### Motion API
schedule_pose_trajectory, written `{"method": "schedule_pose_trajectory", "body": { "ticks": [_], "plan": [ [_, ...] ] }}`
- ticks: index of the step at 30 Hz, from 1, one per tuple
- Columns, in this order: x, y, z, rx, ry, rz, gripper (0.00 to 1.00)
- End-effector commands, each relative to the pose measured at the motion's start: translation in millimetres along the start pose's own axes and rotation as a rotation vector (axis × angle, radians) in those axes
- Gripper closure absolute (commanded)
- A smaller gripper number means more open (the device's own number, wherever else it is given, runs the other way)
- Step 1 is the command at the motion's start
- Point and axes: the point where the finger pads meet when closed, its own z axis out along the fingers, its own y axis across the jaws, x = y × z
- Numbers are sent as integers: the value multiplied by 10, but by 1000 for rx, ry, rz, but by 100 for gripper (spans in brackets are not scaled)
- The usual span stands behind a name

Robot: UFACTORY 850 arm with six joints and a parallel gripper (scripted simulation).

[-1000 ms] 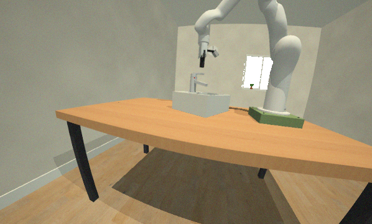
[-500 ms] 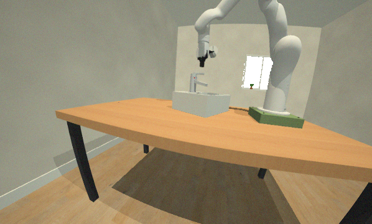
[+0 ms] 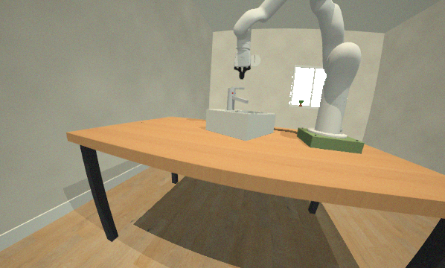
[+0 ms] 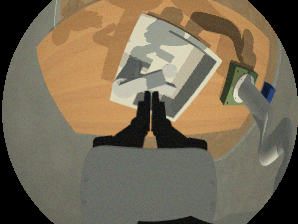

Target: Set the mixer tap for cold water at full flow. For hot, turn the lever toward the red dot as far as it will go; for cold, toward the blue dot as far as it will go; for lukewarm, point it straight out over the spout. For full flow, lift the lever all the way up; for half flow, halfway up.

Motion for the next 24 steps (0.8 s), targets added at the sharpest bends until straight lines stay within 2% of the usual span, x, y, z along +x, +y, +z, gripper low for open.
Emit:
{"method": "schedule_pose_trajectory", "body": {
  "ticks": [1, 7, 9, 10, 24],
  "plan": [
    [3, -5, -39, 9, -18, -278, 100],
    [3, -4, -67, 14, -2, -540, 100],
    [3, -4, -67, 14, -2, -540, 100],
    [3, -4, -72, 15, 2, -669, 100],
    [4, -2, -106, 17, 27, -1257, 100]
  ]
}}
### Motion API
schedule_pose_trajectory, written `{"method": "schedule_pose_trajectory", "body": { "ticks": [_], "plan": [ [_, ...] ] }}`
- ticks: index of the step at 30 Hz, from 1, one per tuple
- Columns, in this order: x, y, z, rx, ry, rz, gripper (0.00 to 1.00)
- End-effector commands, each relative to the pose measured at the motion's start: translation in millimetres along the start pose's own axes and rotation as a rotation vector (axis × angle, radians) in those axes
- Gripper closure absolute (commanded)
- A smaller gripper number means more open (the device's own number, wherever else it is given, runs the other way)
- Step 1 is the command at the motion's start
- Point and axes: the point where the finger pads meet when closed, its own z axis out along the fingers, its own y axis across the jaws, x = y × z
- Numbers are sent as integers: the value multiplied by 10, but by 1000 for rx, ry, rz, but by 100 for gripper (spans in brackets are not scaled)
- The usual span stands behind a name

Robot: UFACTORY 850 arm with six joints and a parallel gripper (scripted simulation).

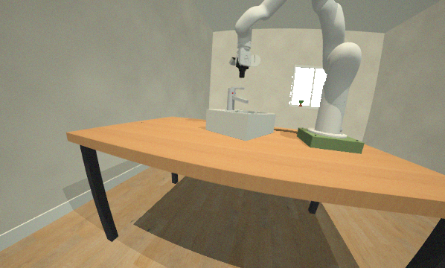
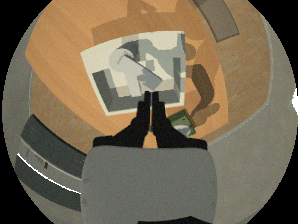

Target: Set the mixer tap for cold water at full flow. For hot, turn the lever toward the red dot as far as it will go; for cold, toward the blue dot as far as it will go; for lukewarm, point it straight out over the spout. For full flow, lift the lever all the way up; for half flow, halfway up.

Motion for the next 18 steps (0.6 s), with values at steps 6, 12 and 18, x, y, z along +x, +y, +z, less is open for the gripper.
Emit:
{"method": "schedule_pose_trajectory", "body": {
  "ticks": [6, 12, 18],
  "plan": [
    [7, -1, -19, 41, -9, -470, 100],
    [7, -1, -19, 63, -17, -718, 35],
    [7, -1, -19, 104, -34, -914, 35]
  ]
}}
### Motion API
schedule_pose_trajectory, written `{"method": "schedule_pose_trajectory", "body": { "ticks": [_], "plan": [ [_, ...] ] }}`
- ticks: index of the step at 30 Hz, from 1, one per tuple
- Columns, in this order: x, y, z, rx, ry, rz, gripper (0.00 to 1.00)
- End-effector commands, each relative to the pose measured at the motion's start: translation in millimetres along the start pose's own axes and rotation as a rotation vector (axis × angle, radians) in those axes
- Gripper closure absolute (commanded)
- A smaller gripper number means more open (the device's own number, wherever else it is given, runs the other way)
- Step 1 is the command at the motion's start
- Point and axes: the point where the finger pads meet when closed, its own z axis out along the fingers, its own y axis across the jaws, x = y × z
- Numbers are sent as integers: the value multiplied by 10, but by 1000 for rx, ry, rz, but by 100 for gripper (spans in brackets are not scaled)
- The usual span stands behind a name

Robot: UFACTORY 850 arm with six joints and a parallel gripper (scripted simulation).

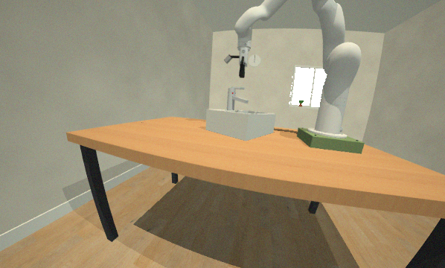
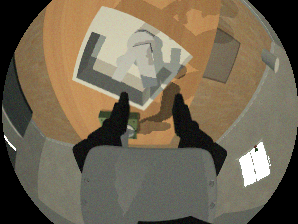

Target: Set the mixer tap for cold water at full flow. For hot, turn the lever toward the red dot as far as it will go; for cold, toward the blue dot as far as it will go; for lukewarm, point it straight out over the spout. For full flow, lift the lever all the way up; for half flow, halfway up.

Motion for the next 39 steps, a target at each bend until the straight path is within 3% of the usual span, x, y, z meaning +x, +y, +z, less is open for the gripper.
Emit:
{"method": "schedule_pose_trajectory", "body": {
  "ticks": [1, 39],
  "plan": [
    [6, 4, -9, 80, -1, -185, 35],
    [6, 2, 16, 85, -1, -199, 35]
  ]
}}
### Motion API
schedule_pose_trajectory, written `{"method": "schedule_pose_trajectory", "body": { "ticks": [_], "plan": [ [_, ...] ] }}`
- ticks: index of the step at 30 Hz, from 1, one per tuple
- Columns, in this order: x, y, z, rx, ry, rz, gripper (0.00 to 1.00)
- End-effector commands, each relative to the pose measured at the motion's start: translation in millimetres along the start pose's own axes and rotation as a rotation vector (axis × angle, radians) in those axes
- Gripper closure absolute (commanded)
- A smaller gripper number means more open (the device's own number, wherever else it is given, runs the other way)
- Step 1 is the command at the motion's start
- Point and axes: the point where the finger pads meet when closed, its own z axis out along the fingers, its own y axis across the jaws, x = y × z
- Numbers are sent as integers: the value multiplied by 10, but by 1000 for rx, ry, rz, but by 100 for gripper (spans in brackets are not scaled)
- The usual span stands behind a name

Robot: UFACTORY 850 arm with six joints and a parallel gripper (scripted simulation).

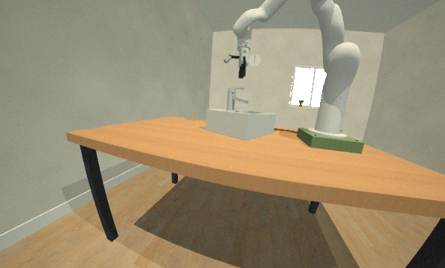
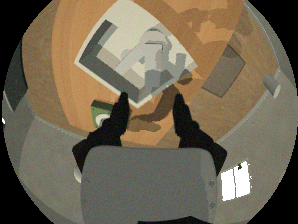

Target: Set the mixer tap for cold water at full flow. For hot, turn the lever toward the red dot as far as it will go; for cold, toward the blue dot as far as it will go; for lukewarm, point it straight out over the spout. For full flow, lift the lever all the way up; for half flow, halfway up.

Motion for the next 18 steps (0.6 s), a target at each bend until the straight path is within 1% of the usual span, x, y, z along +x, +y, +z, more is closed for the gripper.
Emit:
{"method": "schedule_pose_trajectory", "body": {
  "ticks": [1, 13, 18],
  "plan": [
    [6, 4, 12, -1, 2, 0, 35],
    [5, 5, 124, -1, 2, 0, 35],
    [5, 6, 204, -1, 2, 0, 35]
  ]
}}
